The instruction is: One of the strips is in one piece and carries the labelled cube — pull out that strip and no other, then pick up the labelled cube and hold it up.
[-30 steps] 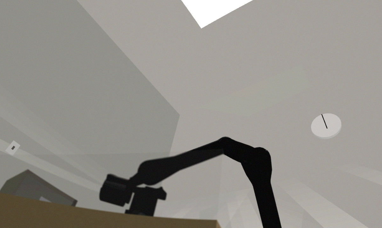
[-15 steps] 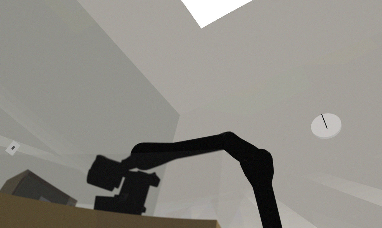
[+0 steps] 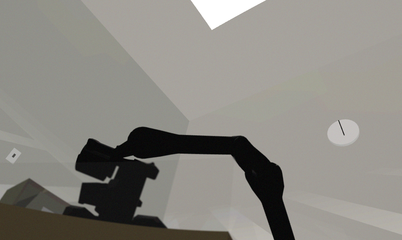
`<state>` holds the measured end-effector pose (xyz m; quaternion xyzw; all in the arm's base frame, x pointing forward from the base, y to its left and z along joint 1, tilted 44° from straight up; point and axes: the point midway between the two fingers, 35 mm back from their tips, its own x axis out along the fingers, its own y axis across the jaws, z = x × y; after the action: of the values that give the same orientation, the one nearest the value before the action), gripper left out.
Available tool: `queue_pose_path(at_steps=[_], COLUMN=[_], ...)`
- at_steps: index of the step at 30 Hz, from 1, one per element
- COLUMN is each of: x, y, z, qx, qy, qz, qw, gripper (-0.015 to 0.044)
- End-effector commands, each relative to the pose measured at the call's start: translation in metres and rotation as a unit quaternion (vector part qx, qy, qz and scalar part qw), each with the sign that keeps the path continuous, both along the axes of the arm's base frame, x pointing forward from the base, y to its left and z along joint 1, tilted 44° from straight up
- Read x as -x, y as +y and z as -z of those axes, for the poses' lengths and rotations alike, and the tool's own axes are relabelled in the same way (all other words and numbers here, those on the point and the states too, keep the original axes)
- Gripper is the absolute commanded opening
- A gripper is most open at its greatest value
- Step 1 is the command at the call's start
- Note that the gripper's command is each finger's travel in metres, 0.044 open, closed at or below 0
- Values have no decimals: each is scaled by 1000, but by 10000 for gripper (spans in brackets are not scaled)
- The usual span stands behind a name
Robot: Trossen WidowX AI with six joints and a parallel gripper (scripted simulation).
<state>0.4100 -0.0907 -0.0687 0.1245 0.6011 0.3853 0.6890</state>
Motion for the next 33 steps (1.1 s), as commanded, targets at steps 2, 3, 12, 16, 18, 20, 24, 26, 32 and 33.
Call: queue_pose_path(at_steps=[2, 3, 12, 16, 18, 20, 24, 26, 32, 33], x=[-17, -20, -32, -33, -33, -33, -33, -33, -33, -33], y=[5, 5, 12, 17, 19, 21, 26, 28, 35, 36], z=[-6, -8, -8, -3, -1, 1, 6, 8, 15, 17], qx=[-1, -1, -1, -1, -1, -1, -2, -2, -2, -2], qy=[-2, -2, -2, -2, -2, -2, -2, -2, -2, -2], qz=[1, 1, 1, 1, 1, 1, 1, 1, 1, 1], qw=[1000, 1000, 1000, 1000, 1000, 1000, 1000, 1000, 1000, 1000], gripper=[440, 440, 309, 250, 250, 250, 250, 250, 250, 250])
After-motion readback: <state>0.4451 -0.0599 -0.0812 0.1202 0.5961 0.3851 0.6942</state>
